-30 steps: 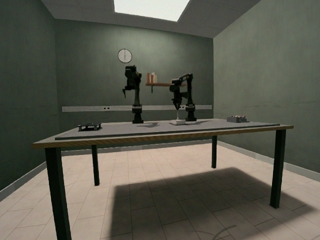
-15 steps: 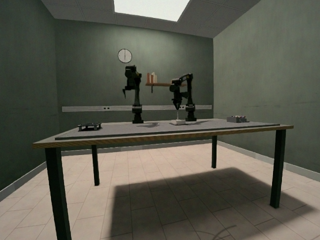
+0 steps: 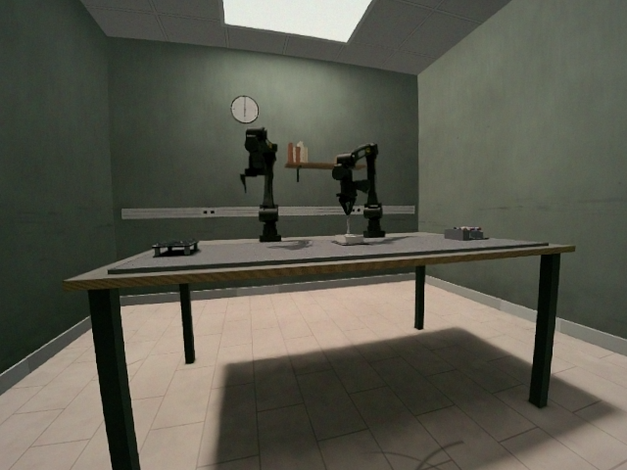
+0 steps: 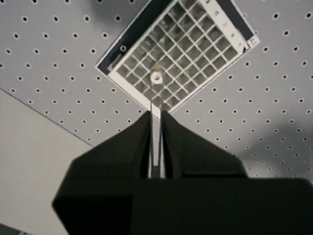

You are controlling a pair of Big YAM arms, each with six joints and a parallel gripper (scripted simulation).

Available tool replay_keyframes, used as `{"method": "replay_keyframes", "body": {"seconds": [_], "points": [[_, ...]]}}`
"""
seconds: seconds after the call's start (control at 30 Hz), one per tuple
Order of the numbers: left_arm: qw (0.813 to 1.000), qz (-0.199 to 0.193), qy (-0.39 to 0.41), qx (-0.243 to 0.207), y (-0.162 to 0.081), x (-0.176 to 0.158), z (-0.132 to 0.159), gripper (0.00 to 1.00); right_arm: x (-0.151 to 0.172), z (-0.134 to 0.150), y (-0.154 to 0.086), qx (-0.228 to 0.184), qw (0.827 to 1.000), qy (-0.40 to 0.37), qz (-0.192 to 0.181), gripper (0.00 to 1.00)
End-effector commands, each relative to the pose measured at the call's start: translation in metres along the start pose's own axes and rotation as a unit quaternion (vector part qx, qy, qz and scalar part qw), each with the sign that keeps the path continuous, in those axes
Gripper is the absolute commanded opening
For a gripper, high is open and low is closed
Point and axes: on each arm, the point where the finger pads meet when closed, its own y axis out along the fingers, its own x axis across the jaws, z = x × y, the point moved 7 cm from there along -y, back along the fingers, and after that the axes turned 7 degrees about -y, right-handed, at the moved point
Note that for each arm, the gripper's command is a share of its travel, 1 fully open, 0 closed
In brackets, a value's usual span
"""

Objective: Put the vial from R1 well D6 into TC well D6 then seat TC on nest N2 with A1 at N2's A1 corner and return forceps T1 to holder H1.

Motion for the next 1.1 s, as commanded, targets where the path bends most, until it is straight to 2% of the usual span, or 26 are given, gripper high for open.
{"method": "replay_keyframes", "body": {"seconds": [0.0,1.07], "points": [[1.000,0.015,-0.003,0.000,-0.0130,-0.0131,0.0056,0.09,-0.0019,-0.0045,-0.0123,-0.016,1.000,0.004,0.007,1.00],[1.000,0.015,-0.003,0.000,-0.0130,-0.0131,0.0053,0.11,-0.0019,-0.0045,-0.0123,-0.016,1.000,0.004,0.007,1.00]]}}
